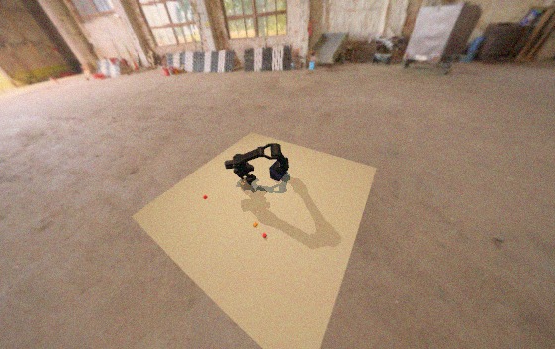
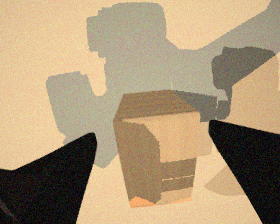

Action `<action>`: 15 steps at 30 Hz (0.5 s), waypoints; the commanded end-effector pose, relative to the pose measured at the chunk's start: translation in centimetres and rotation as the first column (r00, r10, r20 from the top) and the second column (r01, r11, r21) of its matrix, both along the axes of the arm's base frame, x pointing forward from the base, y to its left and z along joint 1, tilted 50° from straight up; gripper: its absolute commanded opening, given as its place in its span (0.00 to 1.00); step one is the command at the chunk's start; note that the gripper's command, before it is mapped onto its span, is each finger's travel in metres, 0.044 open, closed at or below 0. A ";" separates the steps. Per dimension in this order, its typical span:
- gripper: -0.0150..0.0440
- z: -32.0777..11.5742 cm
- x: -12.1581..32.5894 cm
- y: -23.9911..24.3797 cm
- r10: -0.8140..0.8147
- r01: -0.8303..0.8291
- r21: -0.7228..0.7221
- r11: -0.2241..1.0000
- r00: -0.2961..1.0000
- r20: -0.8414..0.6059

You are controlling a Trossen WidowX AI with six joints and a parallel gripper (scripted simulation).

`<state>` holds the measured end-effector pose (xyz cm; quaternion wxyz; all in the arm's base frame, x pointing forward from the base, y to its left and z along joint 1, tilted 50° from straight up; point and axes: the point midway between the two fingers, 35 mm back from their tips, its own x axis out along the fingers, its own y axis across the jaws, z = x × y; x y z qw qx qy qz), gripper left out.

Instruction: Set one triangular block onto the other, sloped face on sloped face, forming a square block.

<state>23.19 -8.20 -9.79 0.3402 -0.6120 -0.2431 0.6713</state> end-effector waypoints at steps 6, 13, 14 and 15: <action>1.00 0.6 0.2 -0.8 0.000 0.000 -0.002 1.000 1.000 0.000; 1.00 6.6 0.3 -7.8 0.000 0.000 -0.004 1.000 1.000 -0.002; 1.00 7.1 0.2 -8.2 0.000 0.000 -0.003 1.000 1.000 -0.002; 1.00 7.2 0.2 -8.4 0.000 0.000 -0.003 1.000 1.000 -0.002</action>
